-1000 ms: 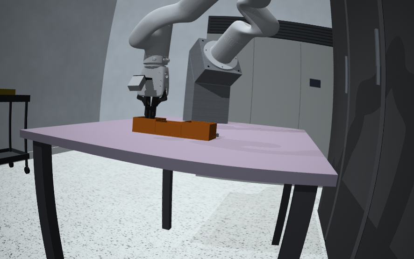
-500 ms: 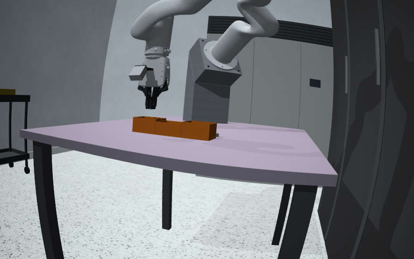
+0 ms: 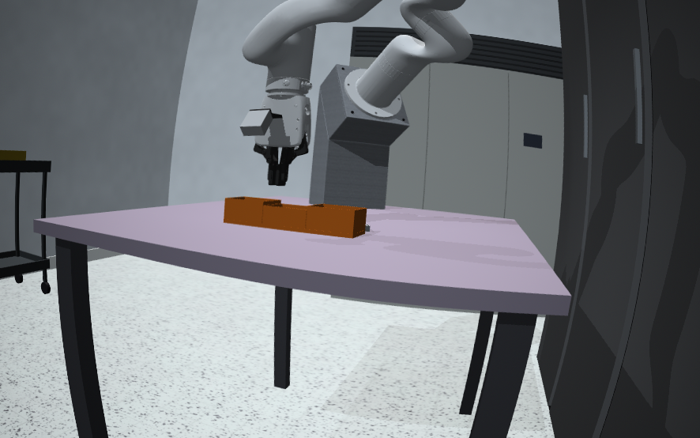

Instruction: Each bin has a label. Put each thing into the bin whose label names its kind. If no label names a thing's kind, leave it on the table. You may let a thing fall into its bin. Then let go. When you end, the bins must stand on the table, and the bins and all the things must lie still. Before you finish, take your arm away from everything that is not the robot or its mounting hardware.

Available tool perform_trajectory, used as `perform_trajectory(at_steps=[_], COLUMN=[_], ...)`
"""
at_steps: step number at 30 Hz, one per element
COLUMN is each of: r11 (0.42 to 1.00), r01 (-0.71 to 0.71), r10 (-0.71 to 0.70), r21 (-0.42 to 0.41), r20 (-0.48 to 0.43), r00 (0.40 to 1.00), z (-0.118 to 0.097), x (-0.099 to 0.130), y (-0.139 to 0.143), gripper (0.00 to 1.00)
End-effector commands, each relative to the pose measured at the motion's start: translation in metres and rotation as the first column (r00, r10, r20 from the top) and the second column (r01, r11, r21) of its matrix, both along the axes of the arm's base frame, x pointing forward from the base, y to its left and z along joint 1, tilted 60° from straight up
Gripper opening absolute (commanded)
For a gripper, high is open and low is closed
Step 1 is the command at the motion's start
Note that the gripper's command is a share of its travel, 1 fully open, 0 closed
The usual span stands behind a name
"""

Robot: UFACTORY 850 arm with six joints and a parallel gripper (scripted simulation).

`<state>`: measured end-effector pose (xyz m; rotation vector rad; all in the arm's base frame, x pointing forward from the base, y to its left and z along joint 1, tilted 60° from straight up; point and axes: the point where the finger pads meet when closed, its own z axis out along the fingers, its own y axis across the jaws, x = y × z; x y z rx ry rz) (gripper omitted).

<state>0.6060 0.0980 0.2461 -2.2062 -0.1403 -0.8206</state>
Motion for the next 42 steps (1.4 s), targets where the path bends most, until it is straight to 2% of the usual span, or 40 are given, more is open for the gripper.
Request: perform_trajectory(at_steps=[1, 10, 34, 42], r11=[1.0, 1.0, 1.0, 1.0], r01=[0.002, 0.002, 0.002, 0.002], r10=[-0.002, -0.002, -0.002, -0.002], r21=[-0.001, -0.001, -0.001, -0.001], r20=[0.001, 0.001, 0.001, 0.001], r00=[1.0, 1.0, 1.0, 1.0], z=[0.017, 0.022, -0.007, -0.008], x=[-0.009, -0.012, 0.019, 0.019], y=[0.018, 0.024, 0.065, 0.065], gripper=[0.07, 0.07, 0.07, 0.07])
